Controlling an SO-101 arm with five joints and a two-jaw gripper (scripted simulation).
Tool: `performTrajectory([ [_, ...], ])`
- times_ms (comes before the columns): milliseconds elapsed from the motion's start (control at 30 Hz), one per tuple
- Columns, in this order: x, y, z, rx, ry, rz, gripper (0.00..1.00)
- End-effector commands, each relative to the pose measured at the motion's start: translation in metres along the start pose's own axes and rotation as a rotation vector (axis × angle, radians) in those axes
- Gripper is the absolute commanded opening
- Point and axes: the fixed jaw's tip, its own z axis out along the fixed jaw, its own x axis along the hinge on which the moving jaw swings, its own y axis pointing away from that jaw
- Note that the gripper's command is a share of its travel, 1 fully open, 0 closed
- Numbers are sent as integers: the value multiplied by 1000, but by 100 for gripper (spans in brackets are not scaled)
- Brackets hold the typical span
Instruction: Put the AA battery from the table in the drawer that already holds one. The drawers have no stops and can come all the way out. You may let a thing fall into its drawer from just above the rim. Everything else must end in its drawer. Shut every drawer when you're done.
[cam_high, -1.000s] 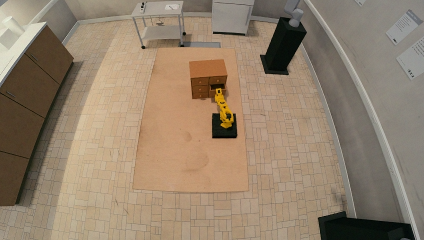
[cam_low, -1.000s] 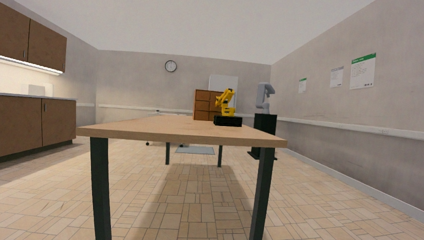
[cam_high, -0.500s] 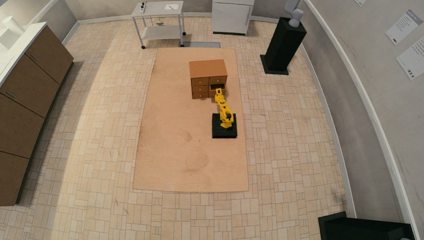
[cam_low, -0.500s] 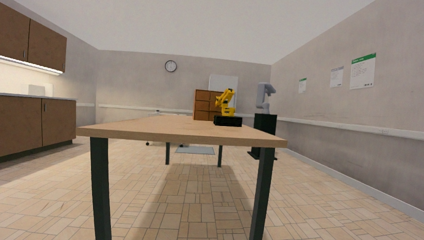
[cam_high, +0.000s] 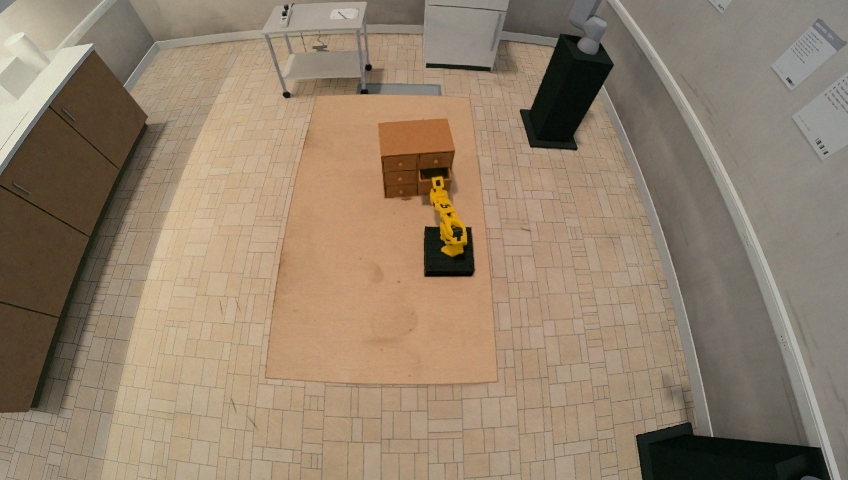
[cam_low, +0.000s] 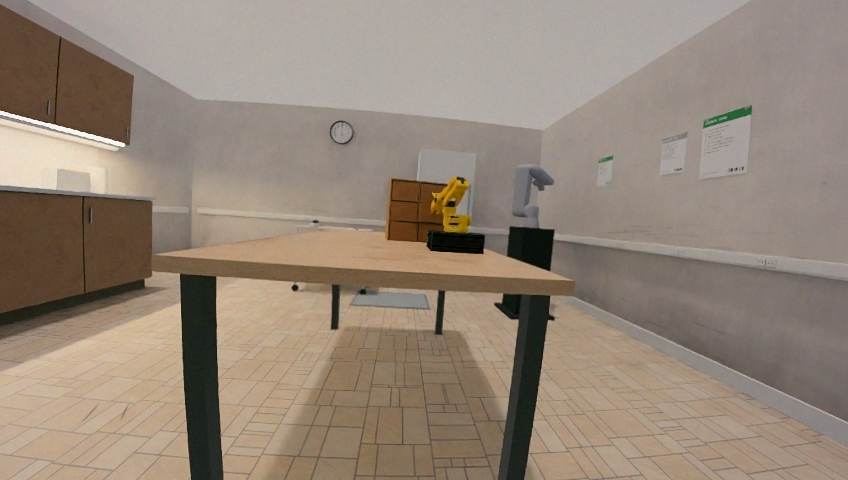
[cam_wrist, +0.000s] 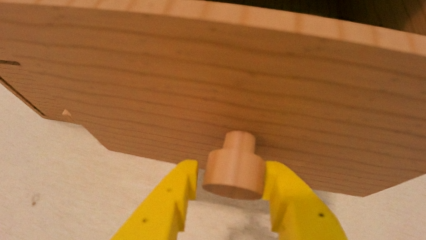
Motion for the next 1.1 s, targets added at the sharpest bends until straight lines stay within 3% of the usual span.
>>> performTrajectory([
  [0,3,-1,-1,2,8,-2,11],
  [500,3,-1,-1,2,8,-2,0],
  [1067,3,-1,-1,2,8,-2,0],
])
